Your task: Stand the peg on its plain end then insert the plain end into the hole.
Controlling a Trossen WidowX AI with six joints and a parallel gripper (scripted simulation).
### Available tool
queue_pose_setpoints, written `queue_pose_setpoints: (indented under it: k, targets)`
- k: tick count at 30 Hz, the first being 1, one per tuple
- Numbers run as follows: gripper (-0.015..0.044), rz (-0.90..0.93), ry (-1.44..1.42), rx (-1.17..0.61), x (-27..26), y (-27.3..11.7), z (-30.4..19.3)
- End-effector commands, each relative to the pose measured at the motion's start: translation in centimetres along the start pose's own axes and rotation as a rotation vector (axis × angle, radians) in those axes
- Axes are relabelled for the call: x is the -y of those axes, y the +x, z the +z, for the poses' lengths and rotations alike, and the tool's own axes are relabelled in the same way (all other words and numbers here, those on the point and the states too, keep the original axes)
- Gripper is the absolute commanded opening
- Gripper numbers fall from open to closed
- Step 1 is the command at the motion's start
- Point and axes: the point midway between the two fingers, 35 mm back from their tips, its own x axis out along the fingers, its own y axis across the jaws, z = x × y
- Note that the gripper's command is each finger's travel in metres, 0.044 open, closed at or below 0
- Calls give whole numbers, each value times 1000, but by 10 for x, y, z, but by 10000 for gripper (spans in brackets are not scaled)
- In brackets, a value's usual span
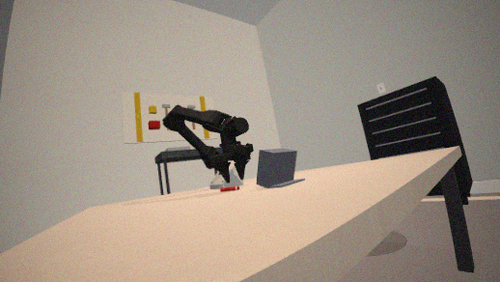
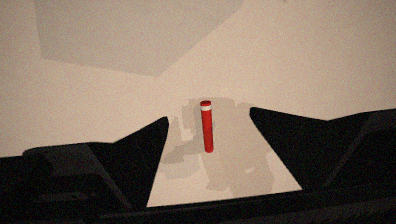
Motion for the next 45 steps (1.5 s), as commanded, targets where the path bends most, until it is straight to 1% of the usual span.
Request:
queue_pose_setpoints:
  k: [1, 15, 27, 28, 35, 45]
  targets:
    - [440, -2, -6, -12, -1, 9, -3]
    - [440, -6, -6, -15, 0, 28, -5]
    - [125, -6, -6, -15, 0, 28, -5]
    - [110, -6, -6, -15, 0, 28, -5]
    - [110, -6, -6, -15, 0, 28, -5]
    - [49, -6, -6, -15, 0, 28, -5]
